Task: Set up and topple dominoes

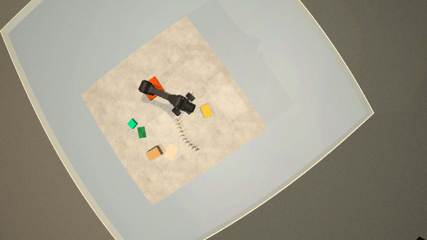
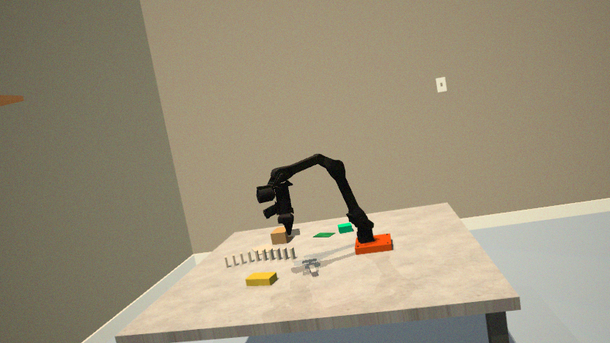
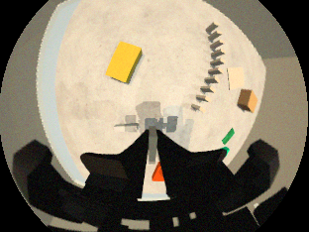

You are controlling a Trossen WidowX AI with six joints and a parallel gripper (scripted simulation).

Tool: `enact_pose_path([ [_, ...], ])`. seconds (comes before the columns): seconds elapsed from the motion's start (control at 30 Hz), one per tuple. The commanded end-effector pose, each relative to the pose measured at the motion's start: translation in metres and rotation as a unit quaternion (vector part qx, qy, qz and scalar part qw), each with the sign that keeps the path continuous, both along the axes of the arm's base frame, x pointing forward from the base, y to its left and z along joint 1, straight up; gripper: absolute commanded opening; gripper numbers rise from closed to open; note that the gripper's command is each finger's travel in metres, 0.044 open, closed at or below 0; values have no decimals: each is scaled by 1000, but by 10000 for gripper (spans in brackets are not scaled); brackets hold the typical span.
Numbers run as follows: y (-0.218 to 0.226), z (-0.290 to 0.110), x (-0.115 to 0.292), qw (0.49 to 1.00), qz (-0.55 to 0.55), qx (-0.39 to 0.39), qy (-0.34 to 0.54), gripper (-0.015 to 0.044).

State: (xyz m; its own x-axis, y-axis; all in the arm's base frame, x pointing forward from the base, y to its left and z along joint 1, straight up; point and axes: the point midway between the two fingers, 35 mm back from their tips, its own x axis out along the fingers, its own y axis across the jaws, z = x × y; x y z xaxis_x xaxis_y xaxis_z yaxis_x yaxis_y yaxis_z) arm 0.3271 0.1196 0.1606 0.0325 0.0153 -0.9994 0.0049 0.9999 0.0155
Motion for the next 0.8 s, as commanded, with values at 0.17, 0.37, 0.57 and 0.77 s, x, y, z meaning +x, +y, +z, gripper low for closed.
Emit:
enact_pose_path([
  [0.17, -2, 10, 2, 988, 152, -6, 3, 30],
  [0.37, -6, 11, 11, 911, 412, -13, -1, 30],
  [0.57, -8, 11, 17, 836, 548, -17, -3, 30],
  [0.77, -8, 11, 17, 836, 548, -17, -3, 30],
])
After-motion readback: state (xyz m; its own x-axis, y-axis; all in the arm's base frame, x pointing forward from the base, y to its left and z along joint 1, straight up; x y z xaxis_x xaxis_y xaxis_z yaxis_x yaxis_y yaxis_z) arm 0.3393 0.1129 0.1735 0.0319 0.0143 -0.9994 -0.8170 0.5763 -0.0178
